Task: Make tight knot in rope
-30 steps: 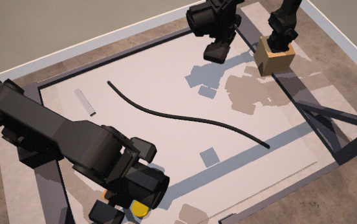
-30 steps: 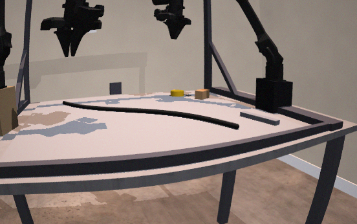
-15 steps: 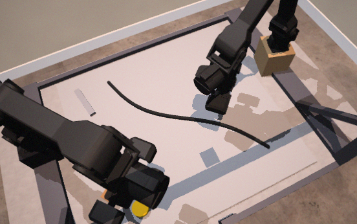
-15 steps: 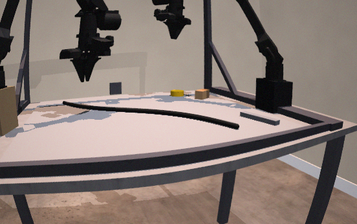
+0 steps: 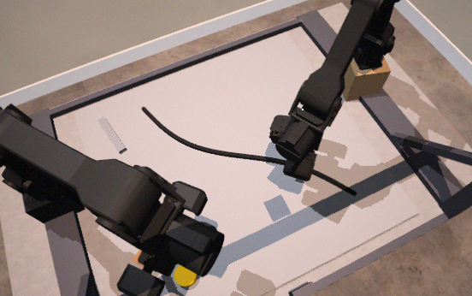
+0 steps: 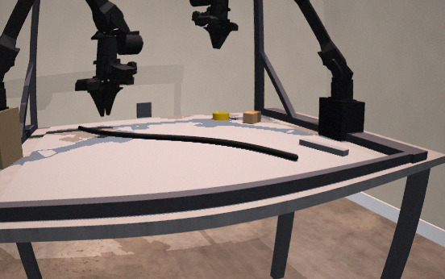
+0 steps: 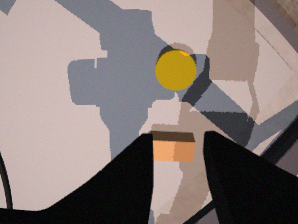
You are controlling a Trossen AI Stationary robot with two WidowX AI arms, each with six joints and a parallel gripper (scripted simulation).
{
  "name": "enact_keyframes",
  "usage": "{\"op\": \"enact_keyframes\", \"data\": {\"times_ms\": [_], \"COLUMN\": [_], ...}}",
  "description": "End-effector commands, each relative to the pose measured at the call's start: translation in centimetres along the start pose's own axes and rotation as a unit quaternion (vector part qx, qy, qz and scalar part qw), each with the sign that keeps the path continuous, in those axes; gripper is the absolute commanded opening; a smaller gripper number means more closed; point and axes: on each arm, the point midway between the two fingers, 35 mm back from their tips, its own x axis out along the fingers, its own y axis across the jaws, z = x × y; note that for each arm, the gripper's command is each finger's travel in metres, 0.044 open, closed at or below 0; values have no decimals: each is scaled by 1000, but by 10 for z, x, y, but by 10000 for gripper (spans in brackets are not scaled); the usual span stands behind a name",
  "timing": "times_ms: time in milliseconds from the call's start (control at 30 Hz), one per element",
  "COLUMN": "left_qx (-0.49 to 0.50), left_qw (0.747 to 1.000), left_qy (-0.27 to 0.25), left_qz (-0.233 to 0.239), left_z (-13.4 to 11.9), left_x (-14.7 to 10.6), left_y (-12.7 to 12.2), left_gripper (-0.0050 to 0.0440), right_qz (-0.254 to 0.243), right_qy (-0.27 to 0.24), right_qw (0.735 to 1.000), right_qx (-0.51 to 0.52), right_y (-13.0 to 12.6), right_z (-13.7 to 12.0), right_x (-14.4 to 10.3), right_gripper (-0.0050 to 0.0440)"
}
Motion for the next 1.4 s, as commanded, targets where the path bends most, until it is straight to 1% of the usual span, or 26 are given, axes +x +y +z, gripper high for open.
{"op": "enact_keyframes", "data": {"times_ms": [0, 300, 533, 900, 1367], "left_qx": [2, 2, 2, 2, 2], "left_qw": [1000, 1000, 1000, 1000, 1000], "left_qy": [-14, -14, -14, -14, -14], "left_qz": [2, 2, 2, 2, 2], "left_z": [1, 1, 1, 1, 1], "left_x": [-10, -10, -10, -10, -10], "left_y": [1, 1, 1, 1, 1], "left_gripper": [100, 100, 100, 100, 100], "right_qz": [14, 14, 14, 14, 14], "right_qy": [-7, -7, -7, -7, -7], "right_qw": [1000, 1000, 1000, 1000, 1000], "right_qx": [3, 3, 3, 3, 3], "right_y": [9, 9, 9, 9, 10], "right_z": [0, 0, 0, 0, 0], "right_x": [-4, -4, 20, 23, 40], "right_gripper": [100, 100, 100, 100, 100]}}
